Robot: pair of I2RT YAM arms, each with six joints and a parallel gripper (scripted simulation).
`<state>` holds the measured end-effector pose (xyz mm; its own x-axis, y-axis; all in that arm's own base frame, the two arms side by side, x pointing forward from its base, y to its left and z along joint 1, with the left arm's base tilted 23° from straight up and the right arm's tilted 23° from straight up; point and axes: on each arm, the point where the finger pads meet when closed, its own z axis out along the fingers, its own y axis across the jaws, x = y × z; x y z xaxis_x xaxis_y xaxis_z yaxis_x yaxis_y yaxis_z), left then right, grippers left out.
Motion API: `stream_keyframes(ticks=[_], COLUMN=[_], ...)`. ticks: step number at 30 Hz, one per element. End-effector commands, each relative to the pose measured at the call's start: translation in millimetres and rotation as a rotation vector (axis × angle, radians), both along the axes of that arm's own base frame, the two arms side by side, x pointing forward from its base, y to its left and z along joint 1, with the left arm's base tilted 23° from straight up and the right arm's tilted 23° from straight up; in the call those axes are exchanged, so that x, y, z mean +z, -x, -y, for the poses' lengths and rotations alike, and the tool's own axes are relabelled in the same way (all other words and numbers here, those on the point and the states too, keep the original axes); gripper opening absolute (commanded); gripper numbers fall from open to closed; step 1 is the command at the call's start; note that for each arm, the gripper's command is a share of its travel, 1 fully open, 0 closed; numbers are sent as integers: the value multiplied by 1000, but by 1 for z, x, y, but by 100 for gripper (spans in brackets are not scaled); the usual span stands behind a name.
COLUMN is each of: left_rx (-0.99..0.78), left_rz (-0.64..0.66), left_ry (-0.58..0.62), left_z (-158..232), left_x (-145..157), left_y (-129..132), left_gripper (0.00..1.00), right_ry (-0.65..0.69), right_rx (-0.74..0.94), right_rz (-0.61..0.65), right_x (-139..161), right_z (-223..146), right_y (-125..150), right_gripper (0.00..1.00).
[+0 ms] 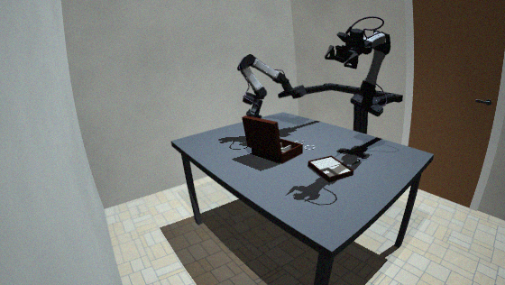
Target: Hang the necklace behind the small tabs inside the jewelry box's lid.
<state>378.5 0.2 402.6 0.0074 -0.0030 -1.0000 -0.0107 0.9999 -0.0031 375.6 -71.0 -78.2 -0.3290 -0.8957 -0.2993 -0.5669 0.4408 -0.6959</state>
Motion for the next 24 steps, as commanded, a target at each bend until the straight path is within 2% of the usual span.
stream_keyframes(ticks=[1, 24], left_rx=[7, 7], left_rz=[48, 48], left_ry=[-7, -7], left_z=[-2, -2], left_x=[22, 22], left_y=[5, 5], left_gripper=[100, 100], right_ry=[41, 242], right_rx=[65, 263], right_rz=[37, 145], right_x=[4, 25], right_z=[-3, -13], right_y=[1, 11], right_gripper=[3, 3])
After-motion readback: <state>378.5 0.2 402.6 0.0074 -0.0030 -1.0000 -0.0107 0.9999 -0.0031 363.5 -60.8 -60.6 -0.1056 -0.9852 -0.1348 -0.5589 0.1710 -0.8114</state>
